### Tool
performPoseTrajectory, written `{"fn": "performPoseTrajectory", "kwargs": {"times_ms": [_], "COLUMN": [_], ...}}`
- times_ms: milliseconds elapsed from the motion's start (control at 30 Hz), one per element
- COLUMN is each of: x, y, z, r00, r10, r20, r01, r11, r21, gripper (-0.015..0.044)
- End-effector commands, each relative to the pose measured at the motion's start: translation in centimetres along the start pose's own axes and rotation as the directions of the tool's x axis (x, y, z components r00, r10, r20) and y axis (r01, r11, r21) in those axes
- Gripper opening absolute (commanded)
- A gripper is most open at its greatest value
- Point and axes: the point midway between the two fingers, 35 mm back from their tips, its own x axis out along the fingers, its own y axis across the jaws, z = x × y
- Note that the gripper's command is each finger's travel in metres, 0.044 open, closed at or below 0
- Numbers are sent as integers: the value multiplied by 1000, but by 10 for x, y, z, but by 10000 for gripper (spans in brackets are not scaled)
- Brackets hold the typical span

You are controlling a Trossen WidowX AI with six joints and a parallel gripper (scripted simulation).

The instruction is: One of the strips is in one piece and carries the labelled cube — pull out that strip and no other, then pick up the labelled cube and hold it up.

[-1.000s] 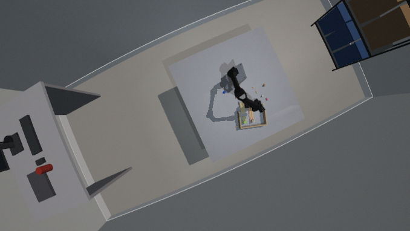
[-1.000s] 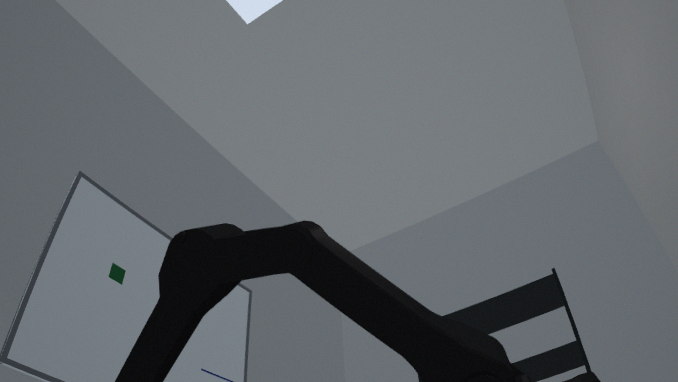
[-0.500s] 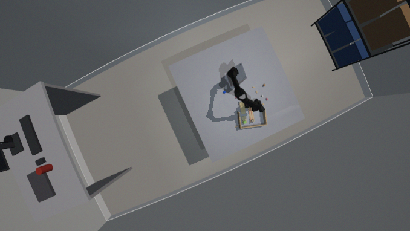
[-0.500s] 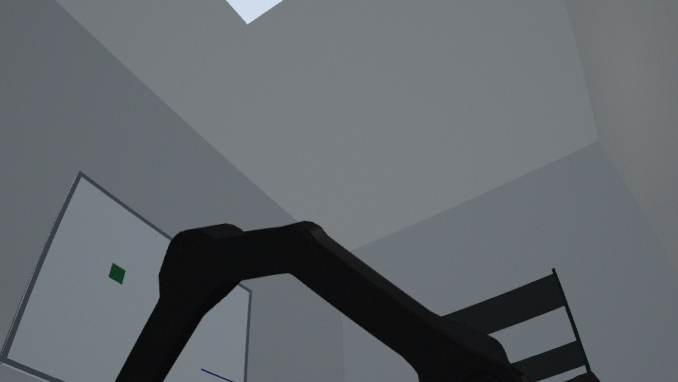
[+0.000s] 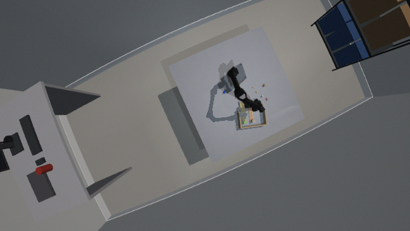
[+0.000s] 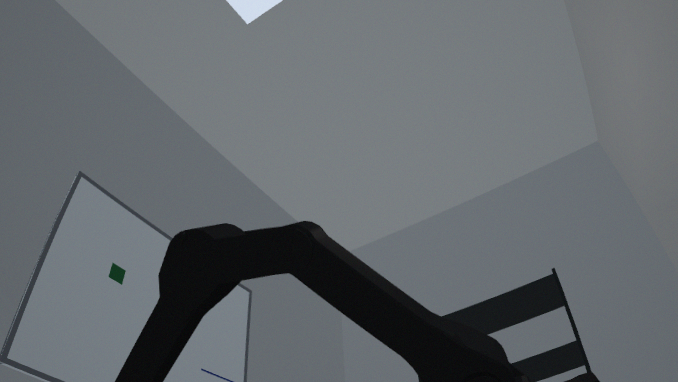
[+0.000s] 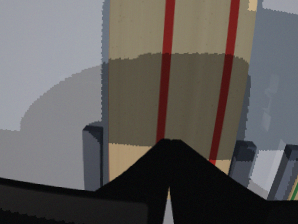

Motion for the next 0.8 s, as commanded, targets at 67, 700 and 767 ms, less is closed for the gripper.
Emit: {"fn": "performPoseTrajectory", "kwargs": {"times_ms": [67, 700, 767], "x": [3, 4, 4], "y": [-1, 1, 1], "z": [0, -22, -25], "r00": [1000, 1000, 1000], "r10": [-3, -2, -2], "r20": [-1, -1, -2], "r01": [3, 2, 2], "r11": [1000, 1000, 1000], "r21": [1, 1, 0], "gripper": [0, 0, 0]}}
